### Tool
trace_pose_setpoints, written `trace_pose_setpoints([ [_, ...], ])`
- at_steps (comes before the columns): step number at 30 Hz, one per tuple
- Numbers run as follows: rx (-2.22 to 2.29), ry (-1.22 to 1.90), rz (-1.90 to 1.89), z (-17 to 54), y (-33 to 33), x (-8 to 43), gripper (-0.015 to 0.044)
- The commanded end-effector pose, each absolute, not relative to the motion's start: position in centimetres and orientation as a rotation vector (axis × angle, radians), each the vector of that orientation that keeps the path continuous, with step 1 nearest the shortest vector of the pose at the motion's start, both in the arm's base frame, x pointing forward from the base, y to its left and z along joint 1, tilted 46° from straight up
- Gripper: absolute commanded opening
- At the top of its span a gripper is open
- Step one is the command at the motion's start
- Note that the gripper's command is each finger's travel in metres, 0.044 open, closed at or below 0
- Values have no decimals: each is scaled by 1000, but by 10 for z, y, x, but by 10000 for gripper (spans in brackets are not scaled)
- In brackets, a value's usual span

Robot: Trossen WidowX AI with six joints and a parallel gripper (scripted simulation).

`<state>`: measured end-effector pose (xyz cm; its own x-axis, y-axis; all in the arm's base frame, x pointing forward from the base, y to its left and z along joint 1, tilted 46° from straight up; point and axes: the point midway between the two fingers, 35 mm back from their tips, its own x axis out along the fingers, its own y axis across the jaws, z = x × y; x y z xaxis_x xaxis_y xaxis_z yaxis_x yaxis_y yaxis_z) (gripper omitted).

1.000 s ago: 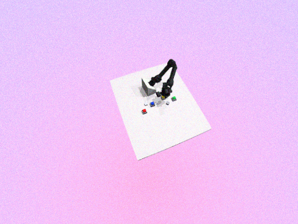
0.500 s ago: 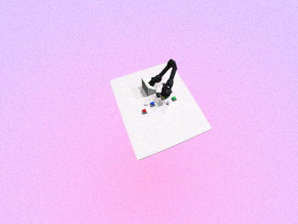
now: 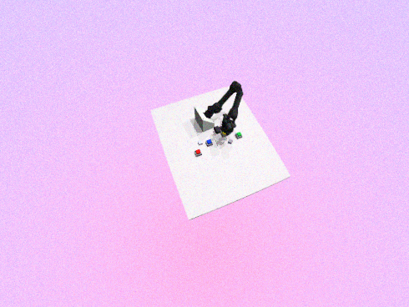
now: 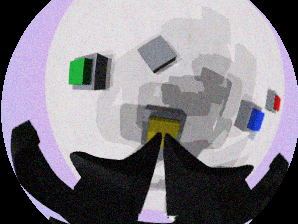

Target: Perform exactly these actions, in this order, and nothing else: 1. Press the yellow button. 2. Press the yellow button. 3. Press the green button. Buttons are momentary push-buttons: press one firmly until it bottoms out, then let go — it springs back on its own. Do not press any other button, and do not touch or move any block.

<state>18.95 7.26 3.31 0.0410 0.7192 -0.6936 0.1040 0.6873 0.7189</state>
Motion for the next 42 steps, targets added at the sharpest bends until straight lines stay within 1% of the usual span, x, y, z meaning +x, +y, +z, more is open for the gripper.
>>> trace_pose_setpoints([
  [1,720,1474,536,48,56,190,20],
  [7,722,1474,536,55,49,190,20],
  [13,721,1476,533,94,7,187,20],
  [19,718,1477,533,97,7,188,20],
  [23,675,1475,516,124,25,221,20],
  [27,698,1467,527,162,62,252,20],
  [30,722,1469,540,177,78,261,20],
  [36,722,1469,539,175,80,261,20],
  [40,722,1467,541,142,115,264,20],
  [42,724,1467,543,135,123,264,20],
])
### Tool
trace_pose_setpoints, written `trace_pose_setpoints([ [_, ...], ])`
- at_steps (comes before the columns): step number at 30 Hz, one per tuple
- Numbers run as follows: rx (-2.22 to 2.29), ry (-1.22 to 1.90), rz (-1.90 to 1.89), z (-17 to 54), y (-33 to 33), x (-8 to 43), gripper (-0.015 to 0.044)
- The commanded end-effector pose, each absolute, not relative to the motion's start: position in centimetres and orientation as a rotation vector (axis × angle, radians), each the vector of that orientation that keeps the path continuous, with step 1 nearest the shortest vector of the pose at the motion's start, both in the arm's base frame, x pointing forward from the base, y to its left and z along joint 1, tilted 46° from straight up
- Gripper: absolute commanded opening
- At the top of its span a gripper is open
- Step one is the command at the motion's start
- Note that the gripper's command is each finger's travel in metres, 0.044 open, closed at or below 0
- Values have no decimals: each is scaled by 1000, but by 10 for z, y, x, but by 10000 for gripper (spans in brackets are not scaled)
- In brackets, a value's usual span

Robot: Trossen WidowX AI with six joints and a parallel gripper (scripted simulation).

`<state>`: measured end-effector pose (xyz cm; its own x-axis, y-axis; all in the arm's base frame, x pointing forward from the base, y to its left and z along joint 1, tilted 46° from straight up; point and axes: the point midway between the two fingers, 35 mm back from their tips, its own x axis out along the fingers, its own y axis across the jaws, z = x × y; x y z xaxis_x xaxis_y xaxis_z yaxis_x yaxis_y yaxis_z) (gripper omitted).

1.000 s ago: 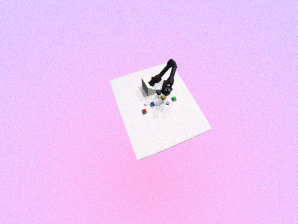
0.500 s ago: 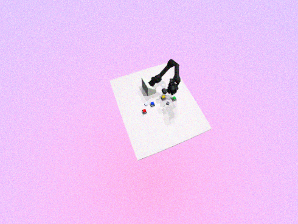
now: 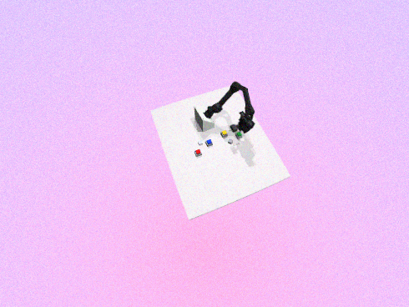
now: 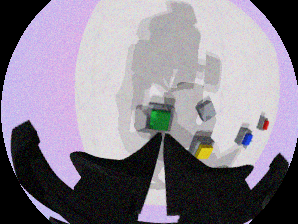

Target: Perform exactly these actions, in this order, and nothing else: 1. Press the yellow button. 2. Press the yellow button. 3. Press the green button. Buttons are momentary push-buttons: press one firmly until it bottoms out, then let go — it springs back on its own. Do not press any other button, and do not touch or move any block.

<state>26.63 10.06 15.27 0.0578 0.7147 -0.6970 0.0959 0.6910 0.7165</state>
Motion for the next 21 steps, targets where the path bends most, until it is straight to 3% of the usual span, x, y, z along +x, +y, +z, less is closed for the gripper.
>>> trace_pose_setpoints([
  [1,724,1467,543,135,123,264,20],
  [21,724,1466,544,118,141,265,20],
])
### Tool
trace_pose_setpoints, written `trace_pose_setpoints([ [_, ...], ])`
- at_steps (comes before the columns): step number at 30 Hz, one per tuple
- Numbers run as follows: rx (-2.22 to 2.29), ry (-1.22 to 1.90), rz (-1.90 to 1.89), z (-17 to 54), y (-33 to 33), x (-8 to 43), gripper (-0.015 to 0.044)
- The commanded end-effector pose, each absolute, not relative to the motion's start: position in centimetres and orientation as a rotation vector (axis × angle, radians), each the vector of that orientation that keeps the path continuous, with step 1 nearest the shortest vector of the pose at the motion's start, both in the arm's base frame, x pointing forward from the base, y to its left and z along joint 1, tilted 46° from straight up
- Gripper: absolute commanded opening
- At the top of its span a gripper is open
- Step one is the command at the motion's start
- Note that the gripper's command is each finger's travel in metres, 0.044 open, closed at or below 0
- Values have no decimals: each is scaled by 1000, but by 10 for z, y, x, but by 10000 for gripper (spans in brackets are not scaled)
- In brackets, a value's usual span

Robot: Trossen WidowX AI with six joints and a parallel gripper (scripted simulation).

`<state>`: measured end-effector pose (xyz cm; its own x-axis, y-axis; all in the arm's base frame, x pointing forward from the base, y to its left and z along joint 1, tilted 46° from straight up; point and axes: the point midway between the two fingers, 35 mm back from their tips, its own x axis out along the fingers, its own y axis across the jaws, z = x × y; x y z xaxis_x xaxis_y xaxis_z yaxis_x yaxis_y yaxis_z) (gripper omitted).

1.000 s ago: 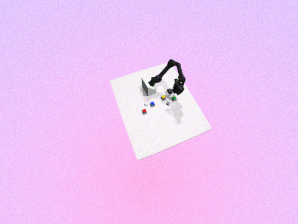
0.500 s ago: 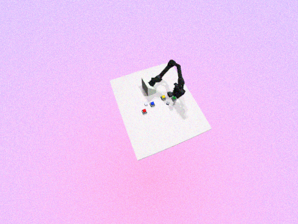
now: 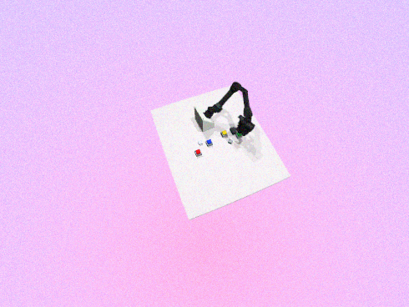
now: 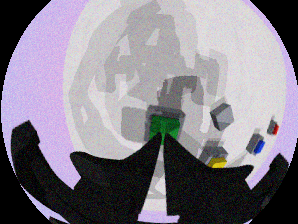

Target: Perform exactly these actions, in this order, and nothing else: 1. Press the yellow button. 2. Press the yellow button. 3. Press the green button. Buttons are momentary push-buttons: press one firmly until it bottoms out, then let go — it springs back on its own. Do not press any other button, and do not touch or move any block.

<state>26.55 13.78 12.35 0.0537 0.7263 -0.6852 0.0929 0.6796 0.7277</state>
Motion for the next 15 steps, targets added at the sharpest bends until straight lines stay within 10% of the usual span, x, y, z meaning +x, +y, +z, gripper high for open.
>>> trace_pose_setpoints([
  [1,725,1466,544,117,143,265,20],
  [15,725,1466,545,113,147,265,20],
])
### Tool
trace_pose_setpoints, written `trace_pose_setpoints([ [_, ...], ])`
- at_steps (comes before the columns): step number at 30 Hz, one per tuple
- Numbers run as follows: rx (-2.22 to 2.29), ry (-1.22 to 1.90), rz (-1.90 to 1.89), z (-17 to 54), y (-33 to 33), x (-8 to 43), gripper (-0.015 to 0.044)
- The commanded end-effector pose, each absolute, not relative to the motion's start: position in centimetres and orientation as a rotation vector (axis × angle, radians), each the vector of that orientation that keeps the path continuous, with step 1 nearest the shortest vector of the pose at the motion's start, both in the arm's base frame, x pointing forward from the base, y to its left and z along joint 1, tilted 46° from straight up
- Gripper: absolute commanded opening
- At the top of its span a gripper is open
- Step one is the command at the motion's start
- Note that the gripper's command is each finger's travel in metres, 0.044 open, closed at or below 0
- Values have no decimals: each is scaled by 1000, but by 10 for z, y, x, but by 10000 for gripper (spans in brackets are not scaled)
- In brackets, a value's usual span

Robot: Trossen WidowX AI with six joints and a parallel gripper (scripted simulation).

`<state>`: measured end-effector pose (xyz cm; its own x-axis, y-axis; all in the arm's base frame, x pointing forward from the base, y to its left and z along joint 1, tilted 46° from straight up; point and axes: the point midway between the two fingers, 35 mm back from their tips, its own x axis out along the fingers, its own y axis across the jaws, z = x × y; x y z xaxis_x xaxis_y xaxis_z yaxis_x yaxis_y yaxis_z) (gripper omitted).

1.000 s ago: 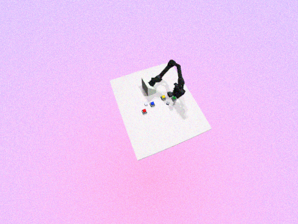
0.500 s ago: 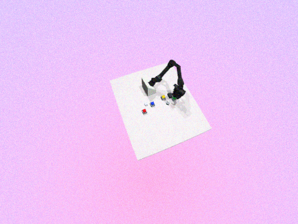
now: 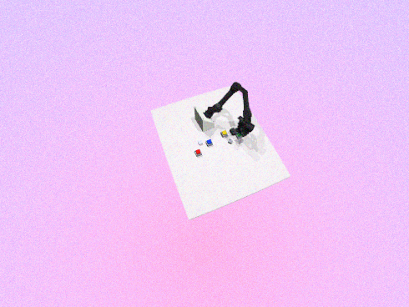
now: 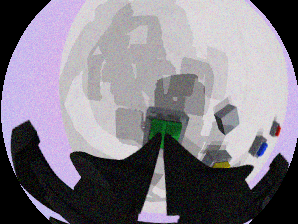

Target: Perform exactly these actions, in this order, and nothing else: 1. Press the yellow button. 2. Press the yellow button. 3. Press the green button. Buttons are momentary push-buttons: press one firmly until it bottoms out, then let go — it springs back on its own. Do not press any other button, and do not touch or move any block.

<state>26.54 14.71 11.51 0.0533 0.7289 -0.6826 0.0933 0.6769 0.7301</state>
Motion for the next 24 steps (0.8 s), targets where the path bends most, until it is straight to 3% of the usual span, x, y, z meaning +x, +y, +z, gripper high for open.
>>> trace_pose_setpoints([
  [1,725,1466,545,113,147,265,20],
  [20,724,1467,543,135,123,264,20],
  [24,719,1469,537,157,91,263,125],
])
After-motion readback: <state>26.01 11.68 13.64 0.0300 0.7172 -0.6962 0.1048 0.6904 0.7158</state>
